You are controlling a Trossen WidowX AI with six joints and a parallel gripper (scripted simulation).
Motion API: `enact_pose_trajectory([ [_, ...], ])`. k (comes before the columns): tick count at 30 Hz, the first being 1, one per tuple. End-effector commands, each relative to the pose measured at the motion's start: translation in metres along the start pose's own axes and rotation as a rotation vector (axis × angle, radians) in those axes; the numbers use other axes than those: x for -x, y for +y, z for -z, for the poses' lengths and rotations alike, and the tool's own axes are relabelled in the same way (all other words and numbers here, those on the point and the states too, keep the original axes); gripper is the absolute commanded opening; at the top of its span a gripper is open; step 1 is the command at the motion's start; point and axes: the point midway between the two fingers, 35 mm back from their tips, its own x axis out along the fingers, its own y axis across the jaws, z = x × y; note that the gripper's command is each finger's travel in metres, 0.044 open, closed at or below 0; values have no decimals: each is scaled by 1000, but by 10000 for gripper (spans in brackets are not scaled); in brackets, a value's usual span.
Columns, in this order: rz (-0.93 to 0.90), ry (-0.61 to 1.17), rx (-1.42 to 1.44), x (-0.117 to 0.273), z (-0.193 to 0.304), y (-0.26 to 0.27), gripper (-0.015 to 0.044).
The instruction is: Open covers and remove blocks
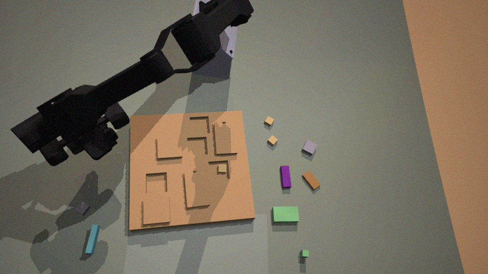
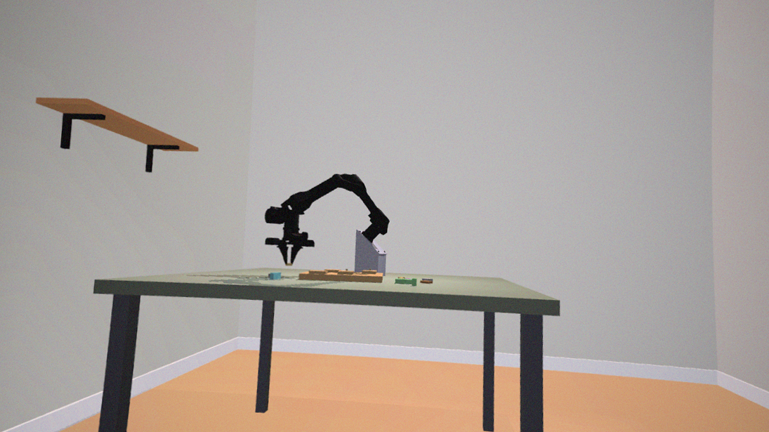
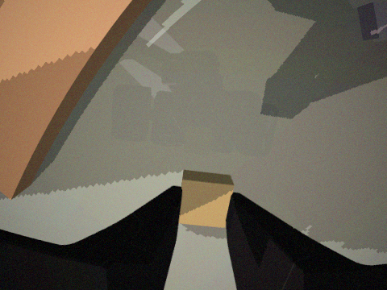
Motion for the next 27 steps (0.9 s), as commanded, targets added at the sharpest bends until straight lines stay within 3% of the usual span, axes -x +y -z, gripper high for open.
enact_pose_trajectory([
  [1,-6,-5,-7,-8,0,2,80],
  [26,-10,-8,-6,-45,1,6,80],
  [27,-5,-3,0,-41,1,5,106],
])
